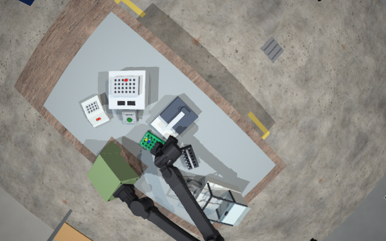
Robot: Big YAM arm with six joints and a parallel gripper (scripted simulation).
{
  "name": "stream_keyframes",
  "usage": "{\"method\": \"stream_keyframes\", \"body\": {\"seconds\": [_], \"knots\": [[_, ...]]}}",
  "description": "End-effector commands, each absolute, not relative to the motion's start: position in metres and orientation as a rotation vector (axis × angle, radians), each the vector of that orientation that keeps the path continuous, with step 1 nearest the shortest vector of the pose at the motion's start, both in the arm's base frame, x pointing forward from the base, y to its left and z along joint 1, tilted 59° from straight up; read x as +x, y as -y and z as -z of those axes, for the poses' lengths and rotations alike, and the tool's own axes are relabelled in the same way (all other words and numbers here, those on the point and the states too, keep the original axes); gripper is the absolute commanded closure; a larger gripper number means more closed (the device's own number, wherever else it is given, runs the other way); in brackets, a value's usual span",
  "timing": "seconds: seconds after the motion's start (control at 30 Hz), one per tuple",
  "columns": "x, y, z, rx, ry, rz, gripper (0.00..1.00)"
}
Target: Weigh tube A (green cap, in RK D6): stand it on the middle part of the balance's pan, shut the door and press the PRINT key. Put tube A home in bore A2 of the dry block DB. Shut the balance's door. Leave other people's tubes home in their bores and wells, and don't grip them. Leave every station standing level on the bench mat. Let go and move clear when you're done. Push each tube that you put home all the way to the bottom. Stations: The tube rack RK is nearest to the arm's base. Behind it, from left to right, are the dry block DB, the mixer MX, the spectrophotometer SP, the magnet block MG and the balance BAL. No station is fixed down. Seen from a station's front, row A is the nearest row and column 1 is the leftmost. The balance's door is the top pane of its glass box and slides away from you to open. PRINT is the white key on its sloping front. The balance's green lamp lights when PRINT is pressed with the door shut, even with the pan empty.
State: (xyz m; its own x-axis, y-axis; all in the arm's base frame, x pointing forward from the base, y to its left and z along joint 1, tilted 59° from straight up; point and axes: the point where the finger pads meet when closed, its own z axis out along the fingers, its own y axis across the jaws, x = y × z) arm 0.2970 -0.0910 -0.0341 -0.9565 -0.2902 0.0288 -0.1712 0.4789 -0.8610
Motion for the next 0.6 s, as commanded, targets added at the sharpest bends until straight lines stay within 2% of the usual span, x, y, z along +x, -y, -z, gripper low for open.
{"method": "stream_keyframes", "body": {"seconds": [0.0,0.57], "knots": [[0.2905,0.1009,0.0394,-0.407,-2.622,1.502,0.64],[0.2925,0.1070,0.0431,-0.406,-2.622,1.501,0.64]]}}
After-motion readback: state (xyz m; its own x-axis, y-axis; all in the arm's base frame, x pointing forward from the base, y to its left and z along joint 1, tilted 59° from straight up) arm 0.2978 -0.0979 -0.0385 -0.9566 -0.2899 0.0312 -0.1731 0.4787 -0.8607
